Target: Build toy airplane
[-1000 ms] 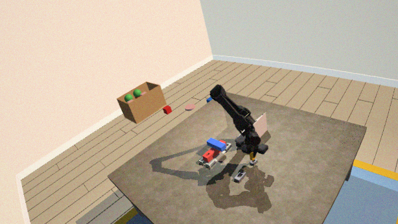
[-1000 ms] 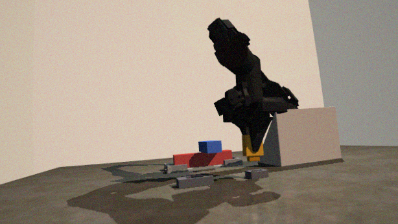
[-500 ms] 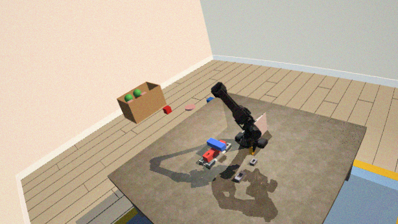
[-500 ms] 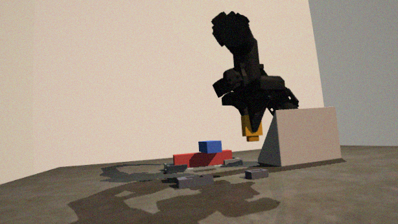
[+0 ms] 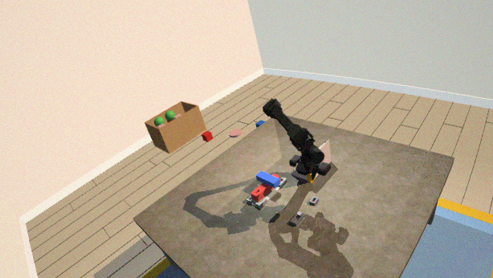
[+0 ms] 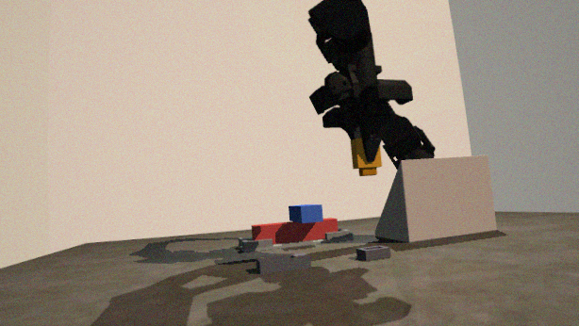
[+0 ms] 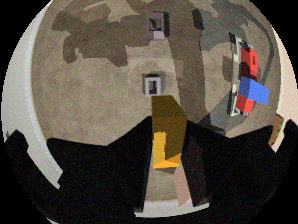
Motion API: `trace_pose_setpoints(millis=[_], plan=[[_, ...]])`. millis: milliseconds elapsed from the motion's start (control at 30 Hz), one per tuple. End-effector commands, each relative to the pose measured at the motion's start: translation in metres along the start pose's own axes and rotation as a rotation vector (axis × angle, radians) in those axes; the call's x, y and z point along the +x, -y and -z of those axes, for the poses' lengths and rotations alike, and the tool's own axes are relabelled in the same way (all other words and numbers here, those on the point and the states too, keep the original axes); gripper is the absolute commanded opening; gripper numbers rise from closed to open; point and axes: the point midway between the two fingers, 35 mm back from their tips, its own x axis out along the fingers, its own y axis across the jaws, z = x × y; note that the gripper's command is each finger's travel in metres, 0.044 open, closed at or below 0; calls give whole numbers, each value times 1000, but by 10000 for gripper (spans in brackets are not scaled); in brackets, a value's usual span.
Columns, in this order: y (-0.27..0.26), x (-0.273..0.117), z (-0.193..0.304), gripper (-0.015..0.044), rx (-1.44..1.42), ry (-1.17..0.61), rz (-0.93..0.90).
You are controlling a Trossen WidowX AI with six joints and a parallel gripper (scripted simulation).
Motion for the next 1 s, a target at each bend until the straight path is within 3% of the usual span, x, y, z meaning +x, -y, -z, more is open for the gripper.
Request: trace_pose_setpoints(millis=[0, 967], plan=[[1, -11, 2, 0, 6, 0, -6], [47, -9, -47, 0, 16, 4, -63]])
